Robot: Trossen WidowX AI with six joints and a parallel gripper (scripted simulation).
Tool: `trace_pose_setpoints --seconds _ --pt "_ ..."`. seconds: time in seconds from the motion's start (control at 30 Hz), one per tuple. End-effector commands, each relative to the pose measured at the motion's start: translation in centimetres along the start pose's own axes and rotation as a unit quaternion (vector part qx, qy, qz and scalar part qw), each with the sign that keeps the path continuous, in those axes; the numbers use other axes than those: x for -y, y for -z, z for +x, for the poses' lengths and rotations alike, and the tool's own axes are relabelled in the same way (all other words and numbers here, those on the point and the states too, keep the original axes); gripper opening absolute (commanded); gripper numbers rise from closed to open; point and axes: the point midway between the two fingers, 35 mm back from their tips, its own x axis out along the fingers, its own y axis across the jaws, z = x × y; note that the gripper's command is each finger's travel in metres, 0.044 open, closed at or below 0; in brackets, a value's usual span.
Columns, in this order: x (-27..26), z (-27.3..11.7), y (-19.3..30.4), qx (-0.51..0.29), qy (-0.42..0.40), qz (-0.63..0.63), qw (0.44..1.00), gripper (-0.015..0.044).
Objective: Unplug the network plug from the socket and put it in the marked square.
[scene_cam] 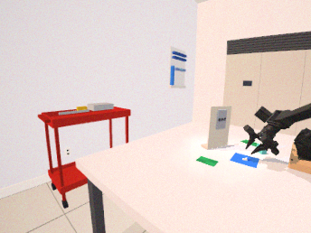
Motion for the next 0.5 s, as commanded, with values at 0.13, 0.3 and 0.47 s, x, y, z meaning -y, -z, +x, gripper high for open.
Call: trace_pose_setpoints --seconds 0.13,0.3,0.47 --pt "0.4 -0.52 0.21 -0.002 -0.002 -0.002 1.0 0.0156" --pt "0.59 -0.82 0.33 -0.003 -0.004 -0.002 1.0 0.0156" --pt "0.78 -1.14 0.43 -0.005 -0.005 -0.002 1.0 0.0156"
